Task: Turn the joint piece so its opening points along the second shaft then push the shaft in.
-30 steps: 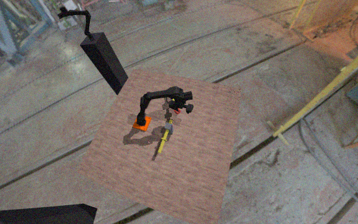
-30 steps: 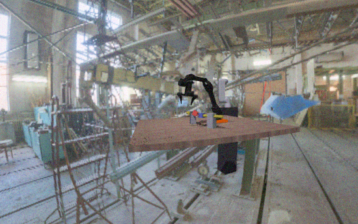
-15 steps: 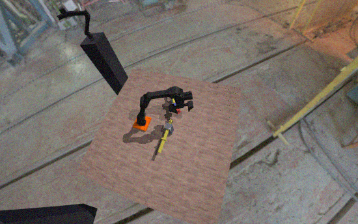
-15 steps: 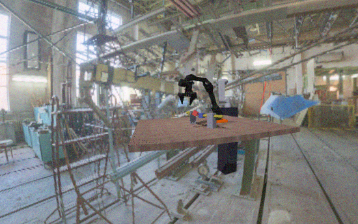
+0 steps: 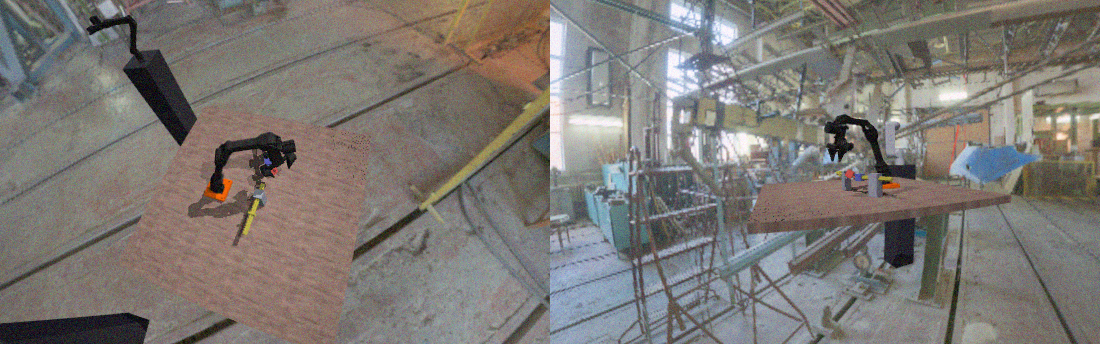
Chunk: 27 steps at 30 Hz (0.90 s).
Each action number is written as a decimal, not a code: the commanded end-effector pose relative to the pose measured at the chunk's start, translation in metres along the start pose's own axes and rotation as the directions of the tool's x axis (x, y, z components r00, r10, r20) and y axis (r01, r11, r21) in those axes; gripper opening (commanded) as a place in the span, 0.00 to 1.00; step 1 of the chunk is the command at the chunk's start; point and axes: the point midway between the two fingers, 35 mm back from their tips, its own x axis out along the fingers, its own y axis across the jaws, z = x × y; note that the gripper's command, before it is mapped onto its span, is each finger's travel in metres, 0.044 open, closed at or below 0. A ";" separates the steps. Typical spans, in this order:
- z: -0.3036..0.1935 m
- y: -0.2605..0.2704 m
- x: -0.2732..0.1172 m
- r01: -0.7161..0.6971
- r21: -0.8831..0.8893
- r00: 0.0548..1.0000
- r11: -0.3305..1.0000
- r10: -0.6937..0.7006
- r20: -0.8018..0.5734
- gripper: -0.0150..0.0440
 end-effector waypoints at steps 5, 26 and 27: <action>0.000 0.001 0.000 -0.004 -0.224 1.000 0.975 0.001 -0.013 1.00; 0.007 -0.001 0.045 -0.005 -0.243 1.000 0.970 0.001 -0.014 1.00; 0.008 0.000 0.048 -0.005 -0.243 1.000 0.970 0.001 -0.014 1.00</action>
